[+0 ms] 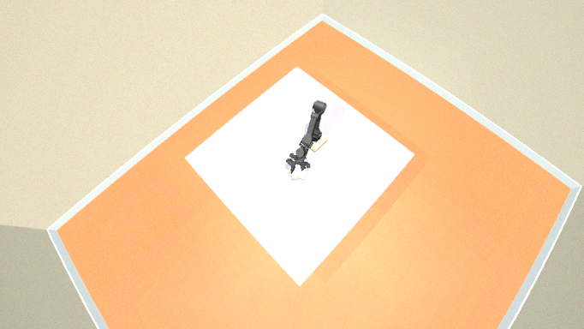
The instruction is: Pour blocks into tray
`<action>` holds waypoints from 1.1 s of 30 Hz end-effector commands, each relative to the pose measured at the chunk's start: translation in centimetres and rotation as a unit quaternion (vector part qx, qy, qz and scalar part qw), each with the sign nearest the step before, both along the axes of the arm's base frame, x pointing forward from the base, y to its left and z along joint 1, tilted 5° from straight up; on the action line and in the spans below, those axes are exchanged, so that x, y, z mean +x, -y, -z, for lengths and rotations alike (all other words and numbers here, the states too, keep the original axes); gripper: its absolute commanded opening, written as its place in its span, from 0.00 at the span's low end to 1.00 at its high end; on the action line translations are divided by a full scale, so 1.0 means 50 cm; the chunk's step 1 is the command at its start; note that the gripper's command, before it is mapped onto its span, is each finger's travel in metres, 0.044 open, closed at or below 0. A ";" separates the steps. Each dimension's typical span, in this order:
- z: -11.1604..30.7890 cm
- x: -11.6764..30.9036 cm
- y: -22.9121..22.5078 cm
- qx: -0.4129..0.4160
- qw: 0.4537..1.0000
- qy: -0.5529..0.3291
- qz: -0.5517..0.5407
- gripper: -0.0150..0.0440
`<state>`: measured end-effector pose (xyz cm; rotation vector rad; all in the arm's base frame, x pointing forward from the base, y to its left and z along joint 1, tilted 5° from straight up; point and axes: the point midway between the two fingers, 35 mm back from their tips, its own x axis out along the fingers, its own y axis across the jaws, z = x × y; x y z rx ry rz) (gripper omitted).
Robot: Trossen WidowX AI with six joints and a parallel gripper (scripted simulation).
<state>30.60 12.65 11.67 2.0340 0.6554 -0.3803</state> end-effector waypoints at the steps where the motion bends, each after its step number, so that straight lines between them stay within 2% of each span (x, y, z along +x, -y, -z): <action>1: 0.000 0.002 0.000 0.038 0.999 -0.012 0.025 0.25; 16: 0.004 0.004 -0.001 0.169 0.978 -0.060 0.107 0.25; 33: 0.009 0.007 -0.003 0.307 0.925 -0.111 0.193 0.25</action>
